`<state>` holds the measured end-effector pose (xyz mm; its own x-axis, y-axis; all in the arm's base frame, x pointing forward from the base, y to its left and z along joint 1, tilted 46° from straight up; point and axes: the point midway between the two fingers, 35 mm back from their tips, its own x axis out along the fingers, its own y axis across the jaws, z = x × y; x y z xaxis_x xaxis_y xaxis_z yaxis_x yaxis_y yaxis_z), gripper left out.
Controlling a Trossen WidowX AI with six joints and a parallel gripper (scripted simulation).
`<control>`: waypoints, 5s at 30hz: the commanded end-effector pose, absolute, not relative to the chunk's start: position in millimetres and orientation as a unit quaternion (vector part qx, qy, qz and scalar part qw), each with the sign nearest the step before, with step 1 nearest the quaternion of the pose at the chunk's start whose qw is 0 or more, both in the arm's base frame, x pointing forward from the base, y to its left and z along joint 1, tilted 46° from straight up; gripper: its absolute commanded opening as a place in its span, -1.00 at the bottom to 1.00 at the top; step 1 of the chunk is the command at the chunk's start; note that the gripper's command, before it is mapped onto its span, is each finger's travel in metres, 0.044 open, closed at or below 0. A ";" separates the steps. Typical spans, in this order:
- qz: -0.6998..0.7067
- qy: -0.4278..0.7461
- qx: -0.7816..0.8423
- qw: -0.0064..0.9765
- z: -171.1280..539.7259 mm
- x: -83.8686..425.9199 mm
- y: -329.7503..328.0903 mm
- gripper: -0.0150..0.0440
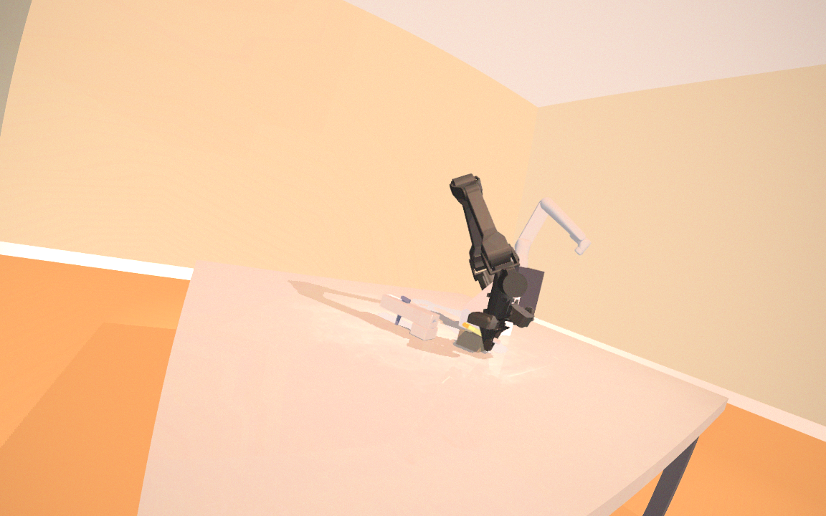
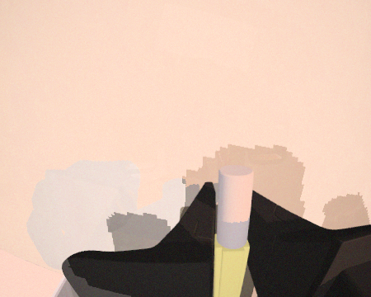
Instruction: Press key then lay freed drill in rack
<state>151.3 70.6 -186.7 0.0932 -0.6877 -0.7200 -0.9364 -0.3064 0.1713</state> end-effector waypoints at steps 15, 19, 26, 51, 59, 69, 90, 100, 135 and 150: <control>0.364 0.569 -0.719 0.162 -187.6 150.0 62.6 -0.49; 0.364 0.569 -0.719 0.162 -187.6 150.0 62.6 -0.49; 0.364 0.569 -0.719 0.162 -187.6 150.0 62.6 -0.49; 0.364 0.569 -0.719 0.162 -187.6 150.0 62.6 -0.49; 0.364 0.569 -0.719 0.162 -187.6 150.0 62.6 -0.49; 0.364 0.569 -0.719 0.162 -187.6 150.0 62.6 -0.49; 0.368 0.564 -0.720 0.169 -186.8 151.3 70.5 -0.22; 0.368 0.564 -0.720 0.169 -186.8 151.3 70.5 0.67; 0.454 0.514 -0.713 0.148 -159.1 120.1 154.9 1.00; 0.780 0.115 -0.615 0.022 -213.4 -27.7 289.8 1.00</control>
